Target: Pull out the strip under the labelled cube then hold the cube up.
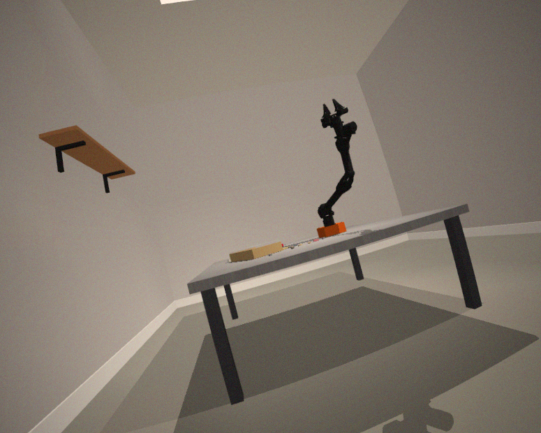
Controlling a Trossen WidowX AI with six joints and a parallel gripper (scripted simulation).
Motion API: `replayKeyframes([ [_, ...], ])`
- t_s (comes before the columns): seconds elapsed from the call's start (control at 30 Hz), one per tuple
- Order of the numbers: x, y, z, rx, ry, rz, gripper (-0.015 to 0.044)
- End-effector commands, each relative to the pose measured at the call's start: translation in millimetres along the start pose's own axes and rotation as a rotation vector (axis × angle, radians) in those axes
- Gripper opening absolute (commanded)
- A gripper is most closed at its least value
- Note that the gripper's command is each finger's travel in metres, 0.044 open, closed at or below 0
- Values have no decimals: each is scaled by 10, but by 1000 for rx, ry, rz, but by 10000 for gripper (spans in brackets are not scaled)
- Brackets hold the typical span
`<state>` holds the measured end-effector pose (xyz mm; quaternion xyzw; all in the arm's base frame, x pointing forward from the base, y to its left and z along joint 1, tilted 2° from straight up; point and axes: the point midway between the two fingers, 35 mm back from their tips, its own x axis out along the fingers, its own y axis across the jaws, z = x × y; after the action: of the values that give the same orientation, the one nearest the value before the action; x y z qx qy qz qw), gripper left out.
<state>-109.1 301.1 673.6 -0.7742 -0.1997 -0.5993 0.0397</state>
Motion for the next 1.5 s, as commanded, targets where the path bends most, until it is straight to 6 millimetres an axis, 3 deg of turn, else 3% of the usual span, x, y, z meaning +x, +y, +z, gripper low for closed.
replayKeyframes([
  [0.0,1,13,-3,4,0,2,400],
  [0.13,11,325,-75,112,12,58,400],
  [0.4,-78,1578,-150,536,60,284,400],
  [0.63,-341,2708,161,940,98,515,400],
  [0.87,-785,3612,874,1334,137,785,400],
  [1.07,-1289,4067,1683,1629,170,1047,400],
  [1.27,-1898,4197,2546,1865,204,1345,400],
  [1.47,-2601,4024,3339,2019,239,1683,400],
])
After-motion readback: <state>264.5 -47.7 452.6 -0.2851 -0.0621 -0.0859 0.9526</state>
